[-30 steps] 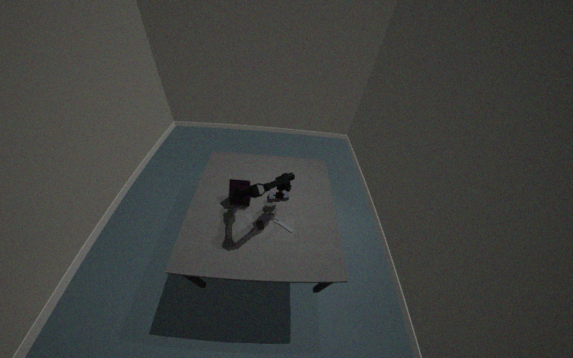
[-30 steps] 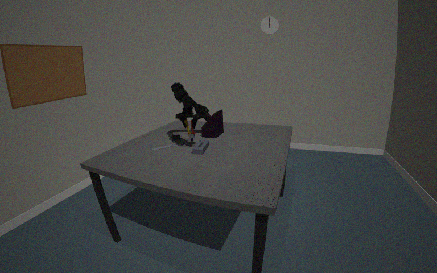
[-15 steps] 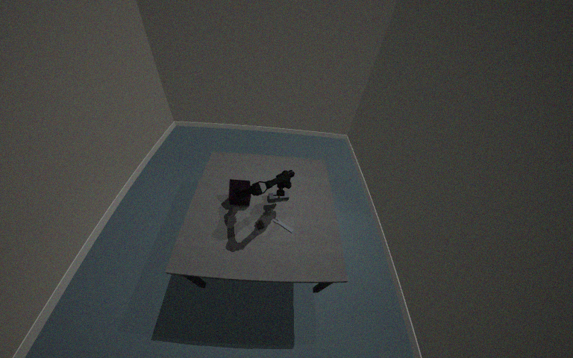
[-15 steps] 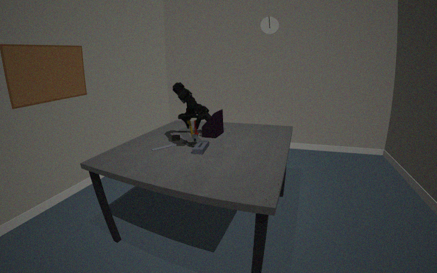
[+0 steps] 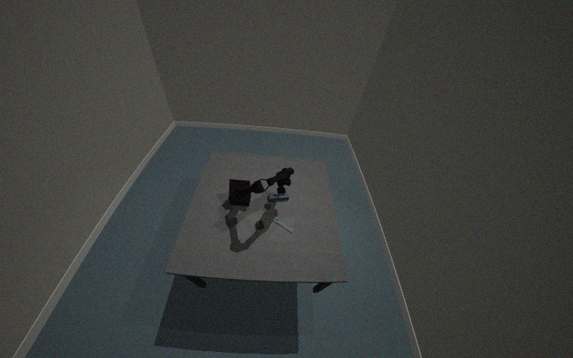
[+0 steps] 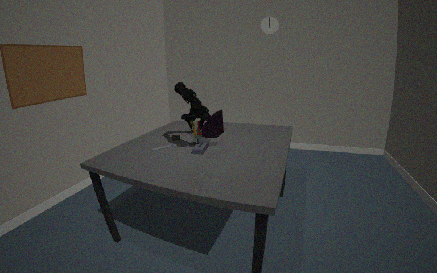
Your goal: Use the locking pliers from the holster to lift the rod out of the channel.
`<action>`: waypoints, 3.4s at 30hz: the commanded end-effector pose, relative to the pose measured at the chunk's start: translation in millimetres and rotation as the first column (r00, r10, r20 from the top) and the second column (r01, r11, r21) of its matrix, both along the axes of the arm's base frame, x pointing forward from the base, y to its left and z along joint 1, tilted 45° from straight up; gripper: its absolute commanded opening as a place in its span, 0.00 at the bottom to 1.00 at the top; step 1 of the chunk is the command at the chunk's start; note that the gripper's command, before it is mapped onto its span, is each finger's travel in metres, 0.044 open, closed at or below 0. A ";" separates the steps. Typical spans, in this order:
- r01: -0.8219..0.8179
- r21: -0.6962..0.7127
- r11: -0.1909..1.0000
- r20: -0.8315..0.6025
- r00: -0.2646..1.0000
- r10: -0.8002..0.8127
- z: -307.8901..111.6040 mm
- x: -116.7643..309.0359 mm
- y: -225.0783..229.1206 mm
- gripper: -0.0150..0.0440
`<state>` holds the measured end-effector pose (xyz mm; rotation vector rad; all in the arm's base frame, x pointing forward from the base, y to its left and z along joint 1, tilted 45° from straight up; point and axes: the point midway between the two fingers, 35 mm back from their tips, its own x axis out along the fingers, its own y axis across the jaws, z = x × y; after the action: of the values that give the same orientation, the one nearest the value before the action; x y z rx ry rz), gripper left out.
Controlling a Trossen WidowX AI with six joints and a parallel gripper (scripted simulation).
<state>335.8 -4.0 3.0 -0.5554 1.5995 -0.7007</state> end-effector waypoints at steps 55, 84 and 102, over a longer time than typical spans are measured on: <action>-0.058 0.010 0.998 -0.042 0.997 0.059 -16.9 2.9 15.4 0.80; -0.058 0.009 0.998 -0.042 0.997 0.059 -32.0 0.9 -0.2 0.80; -0.058 0.008 0.998 -0.042 0.997 0.059 -42.8 -1.2 -11.2 0.79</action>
<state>334.8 -15.3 -39.0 -0.6017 1.6197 -0.6491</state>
